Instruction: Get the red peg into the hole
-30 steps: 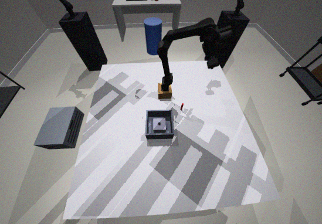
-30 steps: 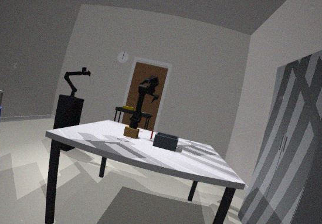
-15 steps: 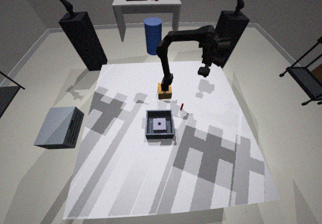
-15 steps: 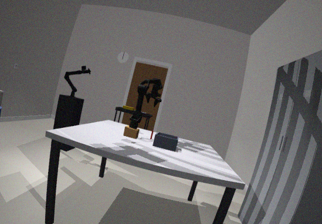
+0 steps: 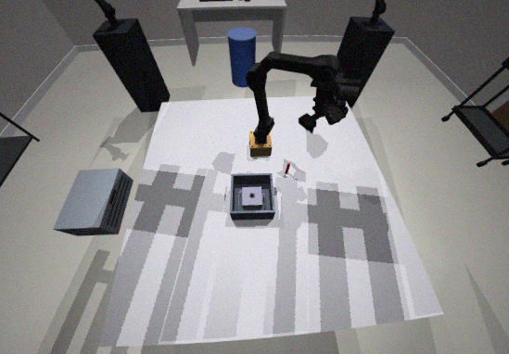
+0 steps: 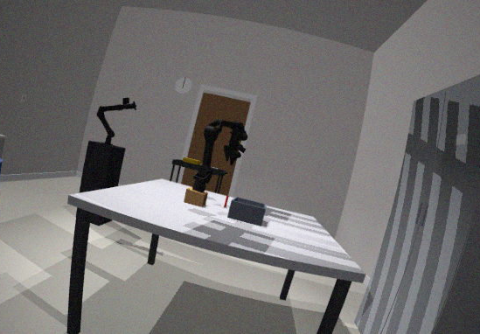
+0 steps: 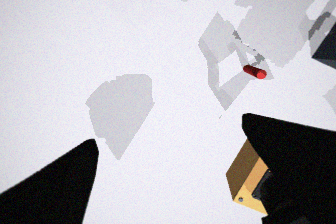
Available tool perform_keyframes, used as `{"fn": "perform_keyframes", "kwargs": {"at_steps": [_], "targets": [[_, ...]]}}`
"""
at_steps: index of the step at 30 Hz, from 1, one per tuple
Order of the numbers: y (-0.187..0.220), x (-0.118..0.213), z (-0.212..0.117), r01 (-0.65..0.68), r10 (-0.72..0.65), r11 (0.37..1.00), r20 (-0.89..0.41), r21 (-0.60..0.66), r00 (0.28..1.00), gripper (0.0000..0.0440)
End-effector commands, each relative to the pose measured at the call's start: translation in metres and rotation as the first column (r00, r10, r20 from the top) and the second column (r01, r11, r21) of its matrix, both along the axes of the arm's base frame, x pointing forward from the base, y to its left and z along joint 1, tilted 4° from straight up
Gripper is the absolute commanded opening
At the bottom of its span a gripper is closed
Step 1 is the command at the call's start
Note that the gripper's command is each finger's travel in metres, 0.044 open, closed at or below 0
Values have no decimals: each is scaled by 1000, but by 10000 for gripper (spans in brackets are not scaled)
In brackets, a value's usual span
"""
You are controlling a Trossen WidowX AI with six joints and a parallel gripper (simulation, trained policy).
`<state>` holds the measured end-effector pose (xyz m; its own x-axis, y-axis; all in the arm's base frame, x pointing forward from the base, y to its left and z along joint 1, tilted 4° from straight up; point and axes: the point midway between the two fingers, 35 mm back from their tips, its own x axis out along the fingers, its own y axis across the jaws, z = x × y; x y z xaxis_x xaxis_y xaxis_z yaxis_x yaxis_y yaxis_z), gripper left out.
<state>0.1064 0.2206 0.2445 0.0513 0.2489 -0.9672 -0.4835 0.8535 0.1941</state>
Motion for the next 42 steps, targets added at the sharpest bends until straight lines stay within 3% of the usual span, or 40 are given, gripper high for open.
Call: {"fn": "perform_keyframes", "kwargs": {"at_steps": [1, 7, 13, 25, 33, 42], "targets": [[-9, 7, -8, 103, -103, 994, -20, -29, 994, 440], [-24, 20, -27, 290, -296, 952, -56, -96, 954, 440], [-41, 30, -49, 458, -476, 871, -77, -177, 876, 440], [-74, 45, -102, 713, -772, 607, -47, -351, 634, 440], [-88, 53, -137, 797, -874, 441, 4, -412, 486, 440], [-93, 61, -174, 836, -916, 344, 44, -426, 400, 440]]}}
